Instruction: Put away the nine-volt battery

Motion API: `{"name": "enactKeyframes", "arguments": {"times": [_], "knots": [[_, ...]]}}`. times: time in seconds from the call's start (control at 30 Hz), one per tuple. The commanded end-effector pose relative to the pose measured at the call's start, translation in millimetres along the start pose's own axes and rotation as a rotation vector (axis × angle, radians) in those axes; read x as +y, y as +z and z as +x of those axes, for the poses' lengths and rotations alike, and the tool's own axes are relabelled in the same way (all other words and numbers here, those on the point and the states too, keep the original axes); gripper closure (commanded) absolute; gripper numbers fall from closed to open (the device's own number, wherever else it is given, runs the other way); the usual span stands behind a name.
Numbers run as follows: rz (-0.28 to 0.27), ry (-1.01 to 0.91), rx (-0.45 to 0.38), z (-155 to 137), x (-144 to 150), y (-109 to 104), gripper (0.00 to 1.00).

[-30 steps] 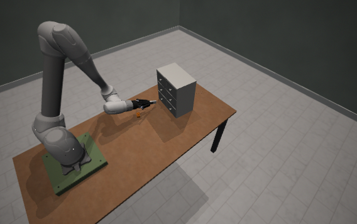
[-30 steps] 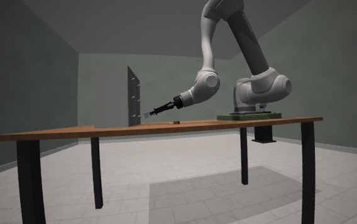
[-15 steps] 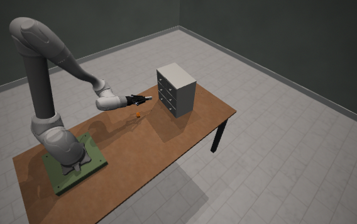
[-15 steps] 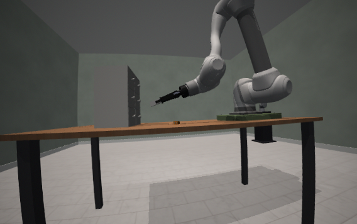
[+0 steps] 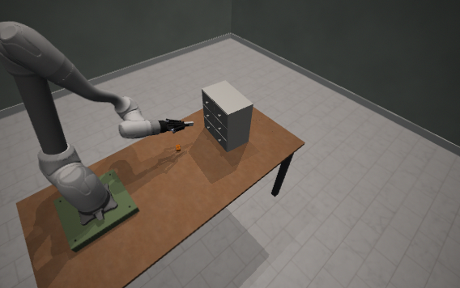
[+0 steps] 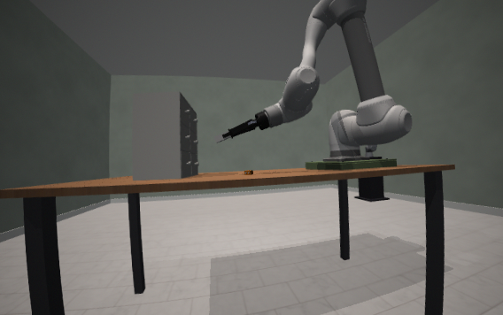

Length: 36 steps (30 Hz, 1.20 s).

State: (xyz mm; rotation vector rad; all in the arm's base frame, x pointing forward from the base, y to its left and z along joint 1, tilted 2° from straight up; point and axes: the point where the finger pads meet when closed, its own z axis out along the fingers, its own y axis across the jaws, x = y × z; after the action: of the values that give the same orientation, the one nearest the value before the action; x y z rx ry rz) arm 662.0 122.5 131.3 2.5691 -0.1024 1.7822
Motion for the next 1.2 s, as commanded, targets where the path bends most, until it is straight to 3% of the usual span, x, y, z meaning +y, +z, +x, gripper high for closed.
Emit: {"name": "enactKeyframes", "arguments": {"times": [0.0,0.2,0.5,1.17], "knots": [[0.0,0.0,-0.008,0.4,0.0,-0.8,1.0],[0.0,0.0,-0.087,4.0,0.0,-9.3,1.0],[-0.002,0.0,-0.284,13.0,0.5,-30.5,1.0],[-0.002,0.0,-0.463,21.7,0.6,-49.6,1.0]]}}
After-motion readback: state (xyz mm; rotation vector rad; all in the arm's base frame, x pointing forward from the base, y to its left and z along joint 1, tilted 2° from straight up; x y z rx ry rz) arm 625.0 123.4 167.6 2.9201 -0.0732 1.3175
